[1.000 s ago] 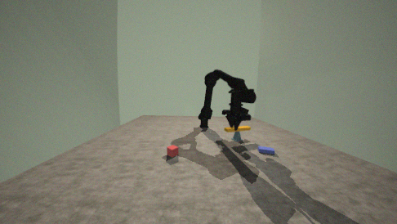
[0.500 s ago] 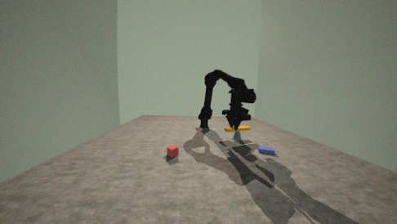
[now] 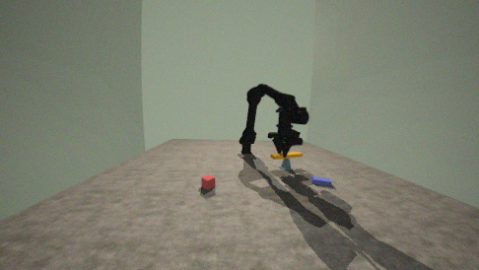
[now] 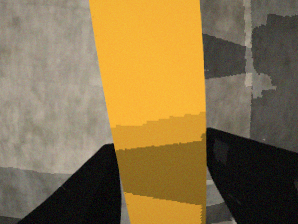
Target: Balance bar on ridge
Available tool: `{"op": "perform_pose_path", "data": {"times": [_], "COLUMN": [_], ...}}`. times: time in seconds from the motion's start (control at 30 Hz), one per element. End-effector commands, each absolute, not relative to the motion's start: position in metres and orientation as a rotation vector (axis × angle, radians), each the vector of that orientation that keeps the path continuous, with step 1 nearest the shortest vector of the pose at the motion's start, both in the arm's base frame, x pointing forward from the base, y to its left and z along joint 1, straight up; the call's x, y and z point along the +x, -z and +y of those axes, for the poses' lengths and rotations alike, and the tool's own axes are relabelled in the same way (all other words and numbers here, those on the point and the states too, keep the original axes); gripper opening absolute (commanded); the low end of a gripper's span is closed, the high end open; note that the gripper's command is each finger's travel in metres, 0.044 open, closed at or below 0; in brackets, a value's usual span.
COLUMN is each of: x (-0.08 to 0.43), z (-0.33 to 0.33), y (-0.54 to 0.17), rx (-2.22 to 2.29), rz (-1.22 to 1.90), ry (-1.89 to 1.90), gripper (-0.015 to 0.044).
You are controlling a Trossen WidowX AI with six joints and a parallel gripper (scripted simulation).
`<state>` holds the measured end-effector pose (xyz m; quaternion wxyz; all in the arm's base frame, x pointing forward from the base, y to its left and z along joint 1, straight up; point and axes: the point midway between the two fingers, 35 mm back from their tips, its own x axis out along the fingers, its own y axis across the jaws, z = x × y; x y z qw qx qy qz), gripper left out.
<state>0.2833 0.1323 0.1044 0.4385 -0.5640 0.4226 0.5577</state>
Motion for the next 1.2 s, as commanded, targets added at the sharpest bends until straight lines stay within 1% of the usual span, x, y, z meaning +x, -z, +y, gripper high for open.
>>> {"op": "perform_pose_path", "data": {"times": [0.0, 0.17, 0.2, 0.57, 0.87, 0.9, 1.03, 1.17], "x": [0.283, 0.283, 0.283, 0.283, 0.283, 0.283, 0.284, 0.287], "z": [0.132, 0.132, 0.132, 0.132, 0.132, 0.132, 0.133, 0.134], "y": [-0.104, -0.104, -0.104, -0.104, -0.104, -0.104, -0.111, -0.155], "rx": [-1.402, -1.402, -1.402, -1.402, -1.402, -1.402, -1.402, -1.402], "rz": [1.05, 1.05, 1.05, 1.05, 1.05, 1.05, 1.05, 1.05], "ry": [-1.386, -1.386, -1.386, -1.386, -1.386, -1.386, -1.386, -1.386], "gripper": [0.0172, 0.0173, 0.0185, 0.0185, 0.0421, 0.044, 0.044, 0.044]}}
